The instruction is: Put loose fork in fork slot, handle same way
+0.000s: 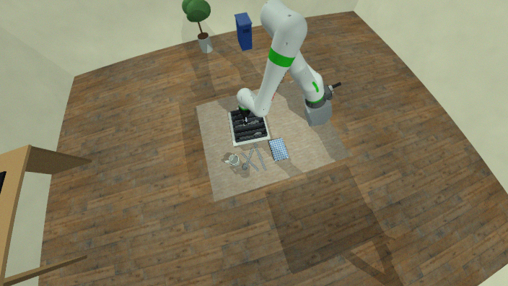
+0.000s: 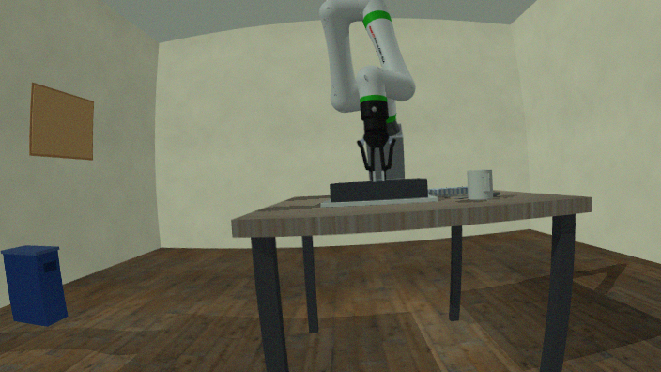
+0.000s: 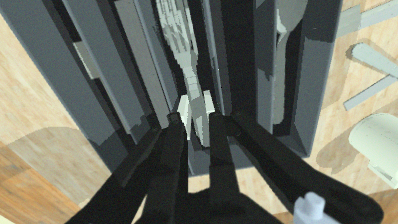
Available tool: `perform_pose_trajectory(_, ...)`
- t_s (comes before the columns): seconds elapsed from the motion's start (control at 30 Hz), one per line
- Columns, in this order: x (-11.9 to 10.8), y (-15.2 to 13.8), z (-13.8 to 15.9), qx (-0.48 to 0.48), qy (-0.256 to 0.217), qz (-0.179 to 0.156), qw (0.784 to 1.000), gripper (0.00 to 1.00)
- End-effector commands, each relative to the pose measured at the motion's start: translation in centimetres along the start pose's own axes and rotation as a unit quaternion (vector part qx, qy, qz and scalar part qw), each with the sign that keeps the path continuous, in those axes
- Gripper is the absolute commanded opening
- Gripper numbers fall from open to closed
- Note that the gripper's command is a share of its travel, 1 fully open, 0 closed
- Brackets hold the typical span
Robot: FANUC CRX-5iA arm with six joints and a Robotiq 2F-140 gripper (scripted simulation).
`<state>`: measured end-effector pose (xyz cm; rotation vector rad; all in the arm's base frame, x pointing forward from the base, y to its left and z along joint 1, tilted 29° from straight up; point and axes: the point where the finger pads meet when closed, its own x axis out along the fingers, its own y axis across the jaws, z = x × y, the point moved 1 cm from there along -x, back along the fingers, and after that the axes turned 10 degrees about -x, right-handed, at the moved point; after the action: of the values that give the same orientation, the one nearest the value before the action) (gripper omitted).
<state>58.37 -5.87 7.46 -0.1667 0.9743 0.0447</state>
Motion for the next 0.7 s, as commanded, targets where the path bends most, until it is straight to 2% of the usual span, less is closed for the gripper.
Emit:
perform_pose_trajectory(0.0,0.0,0.0,0.0,0.0,0.0,0.0,1.0,0.14)
perform_pose_trajectory(0.37,-0.5,0.0,0.1,0.0,0.0,0.0,1.0,0.14)
perform_pose_trajectory(0.67,-3.0,-0.1,0.3,0.0,0.0,0.0,1.0,0.14)
